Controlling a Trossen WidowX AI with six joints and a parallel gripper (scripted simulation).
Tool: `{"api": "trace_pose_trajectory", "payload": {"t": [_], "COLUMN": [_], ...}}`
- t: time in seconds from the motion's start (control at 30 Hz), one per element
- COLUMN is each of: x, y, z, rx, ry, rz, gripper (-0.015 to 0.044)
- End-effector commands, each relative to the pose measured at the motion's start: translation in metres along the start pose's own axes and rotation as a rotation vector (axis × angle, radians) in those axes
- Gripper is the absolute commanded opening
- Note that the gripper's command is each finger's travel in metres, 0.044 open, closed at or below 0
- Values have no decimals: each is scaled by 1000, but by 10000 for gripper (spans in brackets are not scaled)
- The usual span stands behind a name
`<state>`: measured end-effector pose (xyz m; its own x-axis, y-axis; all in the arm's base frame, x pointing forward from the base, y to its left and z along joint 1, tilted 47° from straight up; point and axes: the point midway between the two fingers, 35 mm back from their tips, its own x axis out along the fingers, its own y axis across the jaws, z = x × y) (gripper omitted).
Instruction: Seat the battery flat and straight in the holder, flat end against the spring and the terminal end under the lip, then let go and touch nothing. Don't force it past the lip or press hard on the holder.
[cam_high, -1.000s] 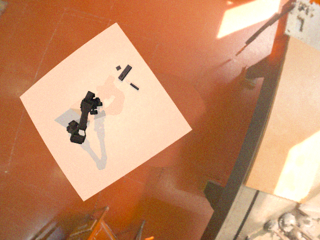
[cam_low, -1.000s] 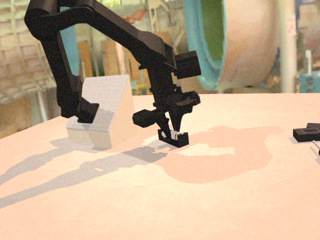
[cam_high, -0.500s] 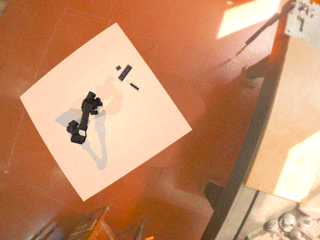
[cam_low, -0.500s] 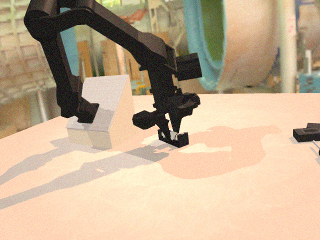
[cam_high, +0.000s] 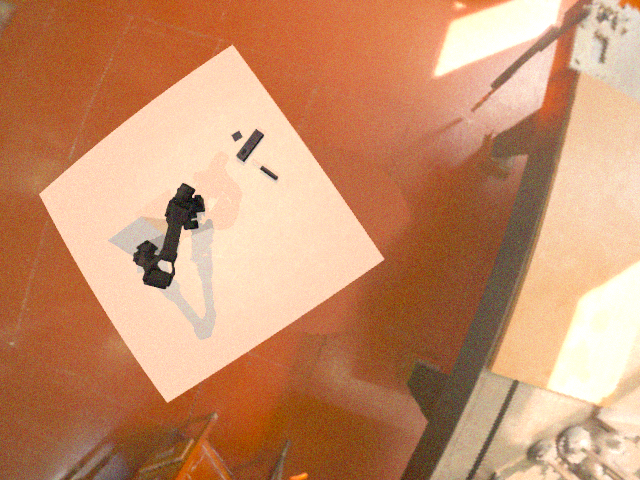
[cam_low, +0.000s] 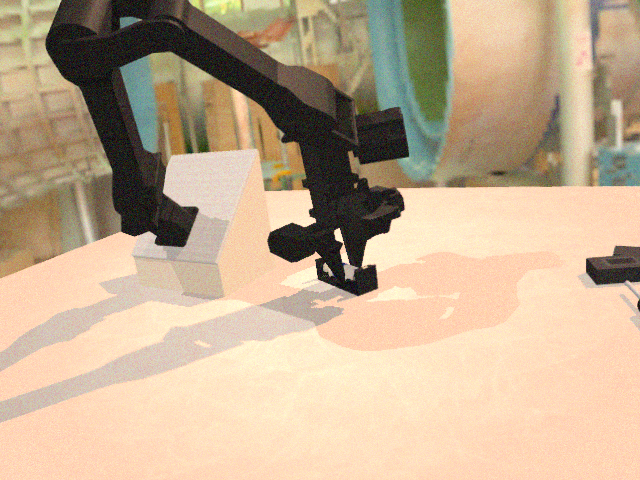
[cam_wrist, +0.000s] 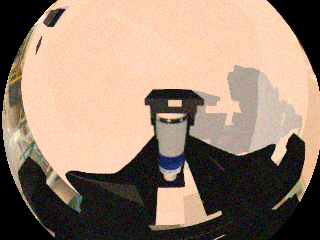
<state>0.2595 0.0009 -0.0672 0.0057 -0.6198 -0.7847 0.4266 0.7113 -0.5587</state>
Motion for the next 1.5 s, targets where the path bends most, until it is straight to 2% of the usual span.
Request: {"api": "trace_pose_trajectory", "payload": {"t": [0.0, 0.43, 0.57, 1.13, 1.2, 1.4, 1.47], "x": [0, 0, 0, -15, -19, -80, -88], "y": [-1, -1, -1, 2, 2, 10, 11], "z": [4, 4, 4, 2, 1, -4, -5], "rx": [4, 5, 5, 6, -1, 4, 5], "ry": [-5, -4, -4, -1, -1, 1, 1], "rz": [0, 2, 2, 4, -2, 6, 6], "gripper": [75, 75, 177, 177, 229, 387, 439]}}
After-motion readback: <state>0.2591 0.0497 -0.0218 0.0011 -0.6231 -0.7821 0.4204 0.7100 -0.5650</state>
